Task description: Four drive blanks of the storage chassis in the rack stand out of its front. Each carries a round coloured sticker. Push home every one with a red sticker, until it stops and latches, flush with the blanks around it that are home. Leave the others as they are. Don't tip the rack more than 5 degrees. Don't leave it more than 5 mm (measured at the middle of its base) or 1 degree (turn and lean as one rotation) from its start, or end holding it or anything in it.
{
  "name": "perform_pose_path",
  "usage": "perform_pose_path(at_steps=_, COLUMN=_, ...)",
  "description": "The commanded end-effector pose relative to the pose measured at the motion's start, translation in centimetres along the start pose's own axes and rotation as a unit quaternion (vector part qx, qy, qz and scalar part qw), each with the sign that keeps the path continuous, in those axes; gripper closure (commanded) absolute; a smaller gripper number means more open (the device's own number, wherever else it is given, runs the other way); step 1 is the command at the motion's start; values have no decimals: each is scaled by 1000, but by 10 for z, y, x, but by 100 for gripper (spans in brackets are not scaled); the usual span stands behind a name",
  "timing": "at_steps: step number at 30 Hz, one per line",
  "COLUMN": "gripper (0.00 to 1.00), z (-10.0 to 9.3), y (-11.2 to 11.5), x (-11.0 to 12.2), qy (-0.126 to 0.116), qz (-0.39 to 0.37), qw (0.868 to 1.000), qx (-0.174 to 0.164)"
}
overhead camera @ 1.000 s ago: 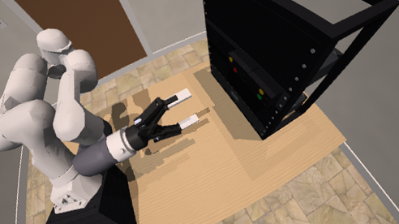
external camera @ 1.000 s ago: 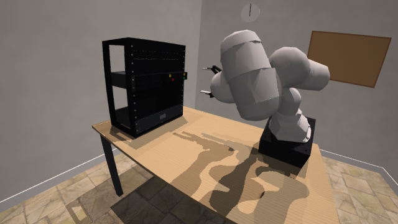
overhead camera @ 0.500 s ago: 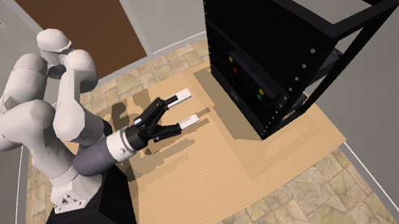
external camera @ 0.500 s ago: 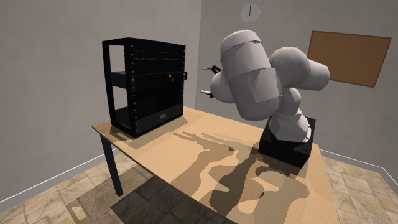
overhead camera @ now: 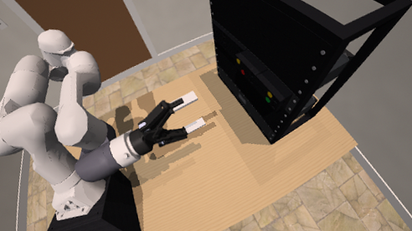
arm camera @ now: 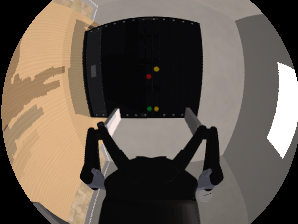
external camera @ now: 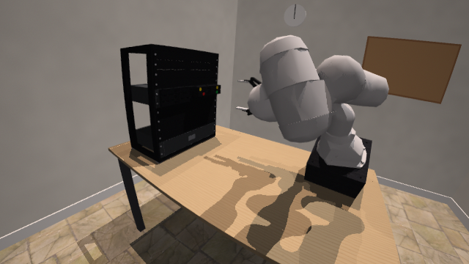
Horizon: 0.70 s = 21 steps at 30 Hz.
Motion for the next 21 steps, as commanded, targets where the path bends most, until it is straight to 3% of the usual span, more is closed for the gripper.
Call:
perform_pose_path(at_steps=1, gripper=0, z=1, y=0, x=1, qy=0, qz=2, qw=1000, qx=-1)
perform_pose_path(at_steps=14, gripper=0, z=36, y=-8, x=1, qy=0, qz=2, qw=1000, qx=-1)
perform_pose_path(at_steps=21, gripper=0, z=78, y=-18, x=1, qy=0, qz=2, qw=1000, qx=-1)
Point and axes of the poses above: the point where the finger pads meet when closed, its own z axis out along the fingers, its own x axis across the jaws, y = z × x, the point moved 3 cm from there along -z, back along the fingers, and after that the axes turned 6 degrees about z, right-handed, at the moved point
